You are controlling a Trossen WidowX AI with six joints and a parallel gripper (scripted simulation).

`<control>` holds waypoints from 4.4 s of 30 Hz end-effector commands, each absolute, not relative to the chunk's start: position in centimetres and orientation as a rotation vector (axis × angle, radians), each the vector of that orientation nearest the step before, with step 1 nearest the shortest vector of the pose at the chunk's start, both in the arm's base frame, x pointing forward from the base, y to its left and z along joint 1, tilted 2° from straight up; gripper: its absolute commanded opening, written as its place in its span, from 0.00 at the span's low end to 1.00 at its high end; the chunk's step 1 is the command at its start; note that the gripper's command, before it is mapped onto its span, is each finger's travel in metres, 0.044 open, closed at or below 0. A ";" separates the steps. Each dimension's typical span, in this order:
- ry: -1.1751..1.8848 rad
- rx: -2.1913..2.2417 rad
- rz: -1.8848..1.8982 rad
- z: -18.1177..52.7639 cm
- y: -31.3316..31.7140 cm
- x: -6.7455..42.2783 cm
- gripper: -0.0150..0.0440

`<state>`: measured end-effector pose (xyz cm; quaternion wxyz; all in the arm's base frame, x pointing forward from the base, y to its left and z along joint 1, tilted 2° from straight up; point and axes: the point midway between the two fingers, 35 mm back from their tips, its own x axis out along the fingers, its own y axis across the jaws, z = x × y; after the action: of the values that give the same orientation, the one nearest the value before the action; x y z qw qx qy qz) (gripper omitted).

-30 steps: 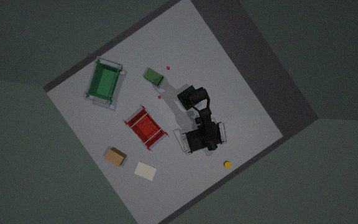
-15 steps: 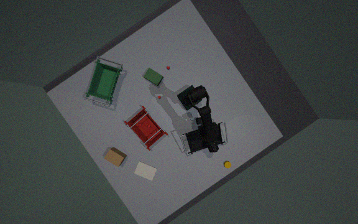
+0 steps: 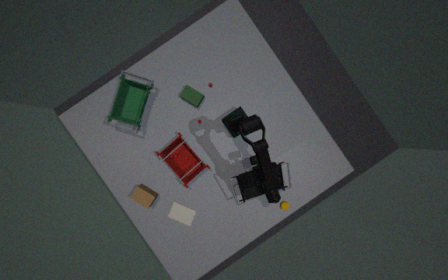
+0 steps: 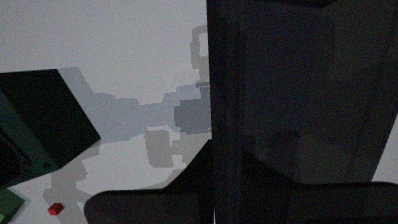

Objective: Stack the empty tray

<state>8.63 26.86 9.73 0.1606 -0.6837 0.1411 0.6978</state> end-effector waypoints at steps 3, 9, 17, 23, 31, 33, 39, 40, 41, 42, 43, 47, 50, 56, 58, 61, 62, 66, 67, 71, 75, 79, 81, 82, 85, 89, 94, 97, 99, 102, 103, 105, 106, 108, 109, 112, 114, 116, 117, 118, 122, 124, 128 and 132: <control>0.373 -1.948 1.982 12.1 28.8 9.3 0.25; 0.372 -1.948 1.981 13.8 30.1 9.8 0.25; 0.371 -1.948 1.981 15.3 31.2 10.1 0.25; 0.371 -1.948 1.981 15.3 31.2 10.1 0.25; 0.371 -1.948 1.981 15.3 31.2 10.1 0.25; 0.371 -1.948 1.981 15.3 31.2 10.1 0.25; 0.371 -1.948 1.981 15.3 31.2 10.1 0.25; 0.371 -1.948 1.981 15.3 31.2 10.1 0.25; 0.371 -1.948 1.981 15.3 31.2 10.1 0.25; 0.371 -1.948 1.981 15.3 31.2 10.1 0.25; 0.371 -1.948 1.981 15.3 31.2 10.1 0.25; 0.394 -1.934 1.966 15.3 30.9 11.1 0.25; 0.421 -1.918 1.947 15.3 30.5 12.2 0.25; 0.474 -1.885 1.911 15.2 29.6 14.3 0.25; 0.492 -1.874 1.898 15.2 29.2 15.0 0.25; 0.517 -1.857 1.880 15.2 28.7 16.1 0.25; 0.526 -1.851 1.873 15.1 28.5 16.4 0.25; 0.560 -1.828 1.848 15.1 27.7 17.8 0.25; 0.568 -1.822 1.842 15.1 27.5 18.1 0.25; 0.601 -1.798 1.816 15.0 26.6 19.4 0.25; 0.633 -1.775 1.791 15.0 25.7 20.7 0.25; 0.665 -1.750 1.765 15.0 24.7 21.9 0.25; 0.681 -1.738 1.752 14.9 24.2 22.5 0.25; 0.688 -1.732 1.746 14.9 23.9 22.8 0.25; 0.711 -1.713 1.726 14.9 23.1 23.6 0.25; 0.741 -1.689 1.700 14.9 21.9 24.7 0.25; 0.778 -1.657 1.667 14.8 20.5 26.0 0.25; 0.800 -1.638 1.647 14.8 19.5 26.7 0.25; 0.814 -1.625 1.634 14.7 18.9 27.2 0.25; 0.835 -1.605 1.614 14.7 17.9 27.9 0.25; 0.842 -1.599 1.607 14.7 17.6 28.1 0.25; 0.856 -1.586 1.594 14.7 16.9 28.5 0.25; 0.863 -1.579 1.587 14.7 16.6 28.7 0.25; 0.876 -1.566 1.574 14.6 15.9 29.1 0.25; 0.883 -1.560 1.567 14.6 15.5 29.3 0.25; 0.903 -1.540 1.547 14.6 14.5 29.8 0.25; 0.916 -1.526 1.533 14.6 13.8 30.2 0.25; 0.929 -1.513 1.519 14.6 13.1 30.5 0.25; 0.935 -1.506 1.513 14.5 12.7 30.7 0.25; 0.942 -1.499 1.506 14.5 12.3 30.8 0.25; 0.967 -1.472 1.478 14.5 10.9 31.4 0.25; 0.979 -1.459 1.465 14.5 10.1 31.7 0.25; 1.004 -1.431 1.437 14.4 8.6 32.1 0.25; 1.027 -1.404 1.410 14.4 7.1 32.5 0.25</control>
<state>31.97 8.40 14.04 0.4230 -0.5676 0.4086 0.5761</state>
